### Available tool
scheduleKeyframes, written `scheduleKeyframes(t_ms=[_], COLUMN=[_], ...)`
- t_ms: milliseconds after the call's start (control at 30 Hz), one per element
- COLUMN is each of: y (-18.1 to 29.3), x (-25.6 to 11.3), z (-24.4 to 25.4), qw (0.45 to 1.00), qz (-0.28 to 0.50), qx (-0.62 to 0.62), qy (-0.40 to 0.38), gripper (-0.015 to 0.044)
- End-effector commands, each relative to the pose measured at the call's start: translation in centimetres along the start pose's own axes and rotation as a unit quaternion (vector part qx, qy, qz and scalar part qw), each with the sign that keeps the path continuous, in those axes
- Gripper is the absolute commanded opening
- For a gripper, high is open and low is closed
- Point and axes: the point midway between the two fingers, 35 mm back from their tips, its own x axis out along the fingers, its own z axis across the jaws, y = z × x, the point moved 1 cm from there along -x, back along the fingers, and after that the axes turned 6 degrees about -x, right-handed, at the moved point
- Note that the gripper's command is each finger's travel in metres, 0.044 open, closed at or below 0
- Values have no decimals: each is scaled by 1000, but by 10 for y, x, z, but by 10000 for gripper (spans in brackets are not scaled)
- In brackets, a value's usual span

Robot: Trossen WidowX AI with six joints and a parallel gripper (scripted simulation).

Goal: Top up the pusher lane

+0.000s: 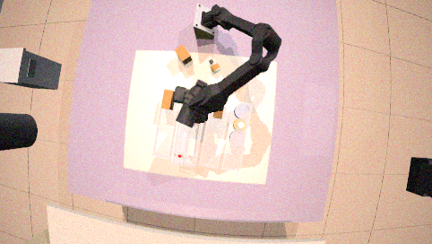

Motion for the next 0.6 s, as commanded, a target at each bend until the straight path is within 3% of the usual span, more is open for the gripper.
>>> scheduleKeyframes(t_ms=[0, 467, 567], y=[0, 2, 1], x=[0, 0, 0], z=[1, 0, 0], qw=[1000, 1000, 1000], qz=[-4, -4, -4], qx=[-4, -4, -4], qy=[-4, -4, -4], gripper=[0, 0, 79])
